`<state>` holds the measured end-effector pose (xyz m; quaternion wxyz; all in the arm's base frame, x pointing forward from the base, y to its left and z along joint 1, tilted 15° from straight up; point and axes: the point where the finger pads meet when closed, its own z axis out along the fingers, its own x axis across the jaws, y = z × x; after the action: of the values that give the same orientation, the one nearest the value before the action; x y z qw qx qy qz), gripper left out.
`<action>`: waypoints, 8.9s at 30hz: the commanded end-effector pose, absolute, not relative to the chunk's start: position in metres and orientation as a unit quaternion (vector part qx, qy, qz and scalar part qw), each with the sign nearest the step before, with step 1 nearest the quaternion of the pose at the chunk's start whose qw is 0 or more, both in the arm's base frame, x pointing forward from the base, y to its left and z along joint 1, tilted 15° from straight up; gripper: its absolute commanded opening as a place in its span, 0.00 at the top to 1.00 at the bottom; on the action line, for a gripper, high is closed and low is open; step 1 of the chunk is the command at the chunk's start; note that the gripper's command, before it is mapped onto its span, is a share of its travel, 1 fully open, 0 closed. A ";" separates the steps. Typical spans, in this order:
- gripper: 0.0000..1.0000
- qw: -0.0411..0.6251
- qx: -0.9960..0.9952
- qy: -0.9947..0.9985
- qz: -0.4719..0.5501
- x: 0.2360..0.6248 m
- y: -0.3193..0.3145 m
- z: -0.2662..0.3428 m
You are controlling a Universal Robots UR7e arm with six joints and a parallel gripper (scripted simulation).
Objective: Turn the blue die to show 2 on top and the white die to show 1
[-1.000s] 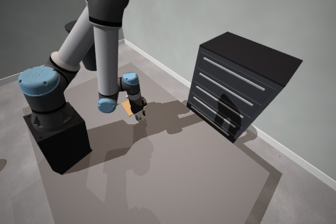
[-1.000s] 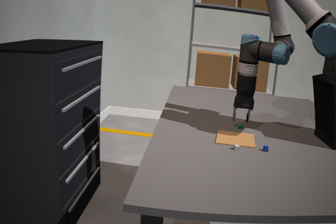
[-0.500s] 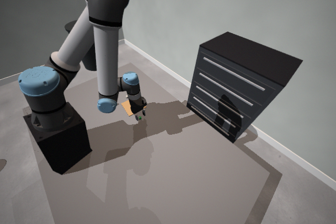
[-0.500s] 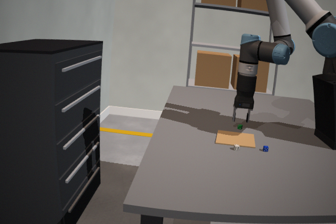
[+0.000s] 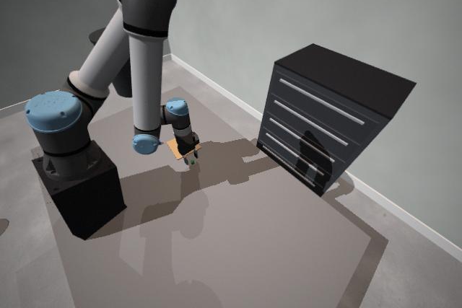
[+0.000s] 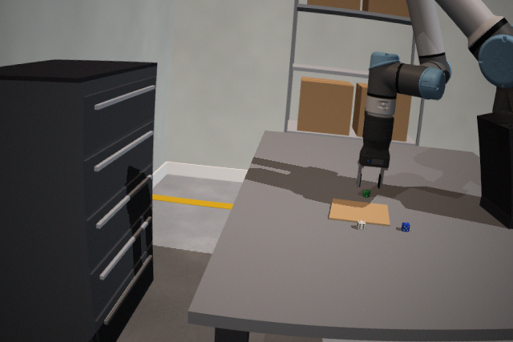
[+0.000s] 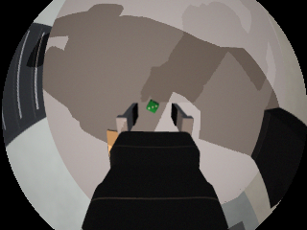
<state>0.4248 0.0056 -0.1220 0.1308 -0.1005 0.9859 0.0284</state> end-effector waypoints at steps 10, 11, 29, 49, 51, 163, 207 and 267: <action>0.00 0.131 -0.101 0.986 0.028 0.405 0.044 -0.124; 0.00 0.131 -0.101 0.986 0.028 0.403 0.048 -0.124; 0.00 0.131 -0.101 0.986 0.028 0.366 0.121 -0.127; 0.00 0.131 -0.101 0.986 0.028 0.333 0.183 -0.131; 0.00 0.131 -0.101 0.986 0.028 0.331 0.187 -0.131; 0.00 0.131 -0.101 0.986 0.028 0.420 0.228 -0.104; 0.00 0.131 -0.101 0.986 0.028 0.415 0.226 -0.081; 0.00 0.130 -0.086 0.987 0.030 0.300 0.205 -0.028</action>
<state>0.3360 0.2111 -0.0170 0.1305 -0.0912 0.9868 0.0295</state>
